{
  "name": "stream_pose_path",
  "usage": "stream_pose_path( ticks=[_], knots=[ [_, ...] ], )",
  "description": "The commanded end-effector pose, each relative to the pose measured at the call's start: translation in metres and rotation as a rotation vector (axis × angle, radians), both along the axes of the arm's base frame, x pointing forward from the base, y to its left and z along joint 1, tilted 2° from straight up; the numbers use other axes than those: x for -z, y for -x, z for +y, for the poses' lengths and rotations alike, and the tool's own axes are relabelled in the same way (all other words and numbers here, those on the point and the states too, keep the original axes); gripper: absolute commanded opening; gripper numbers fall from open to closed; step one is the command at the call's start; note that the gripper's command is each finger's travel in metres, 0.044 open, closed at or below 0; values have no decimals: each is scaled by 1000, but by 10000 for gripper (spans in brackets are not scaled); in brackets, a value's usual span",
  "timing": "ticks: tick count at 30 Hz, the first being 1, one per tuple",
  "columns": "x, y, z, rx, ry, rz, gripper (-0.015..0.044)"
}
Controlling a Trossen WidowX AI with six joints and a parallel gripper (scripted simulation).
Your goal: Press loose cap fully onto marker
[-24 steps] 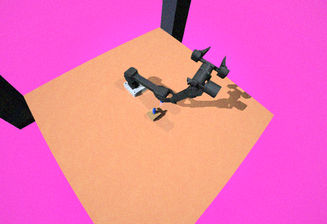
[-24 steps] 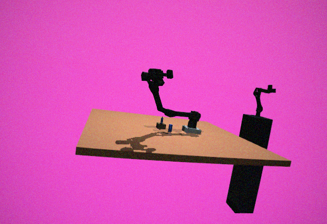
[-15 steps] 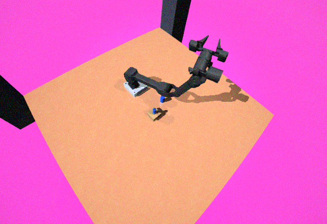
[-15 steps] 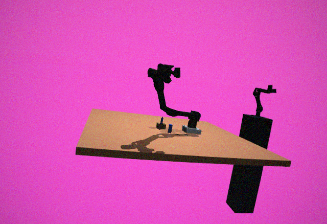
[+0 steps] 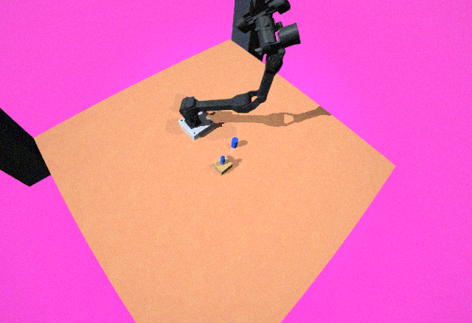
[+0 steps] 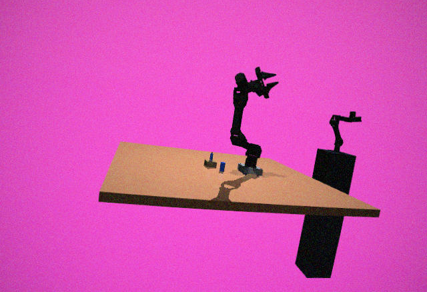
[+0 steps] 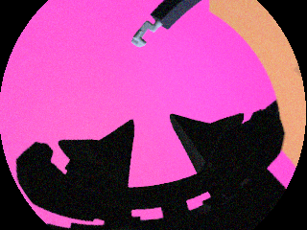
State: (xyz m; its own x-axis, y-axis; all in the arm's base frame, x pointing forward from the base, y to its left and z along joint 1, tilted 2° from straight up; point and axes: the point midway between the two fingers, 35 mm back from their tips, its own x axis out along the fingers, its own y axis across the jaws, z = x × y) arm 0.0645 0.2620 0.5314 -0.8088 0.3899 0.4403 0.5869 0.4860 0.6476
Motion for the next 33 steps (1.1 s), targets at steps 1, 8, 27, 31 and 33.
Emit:
stream_pose_path(
  ticks=[1,8,27,31,33],
  knots=[
    [-17,56,-36,-105,-200,-75,247],
    [-30,133,-121,-315,-589,-130,247],
    [31,108,-411,-862,-1749,383,247],
    [61,58,-449,-938,-1957,640,247],
    [79,30,-461,-965,-2049,787,247]
  ],
)
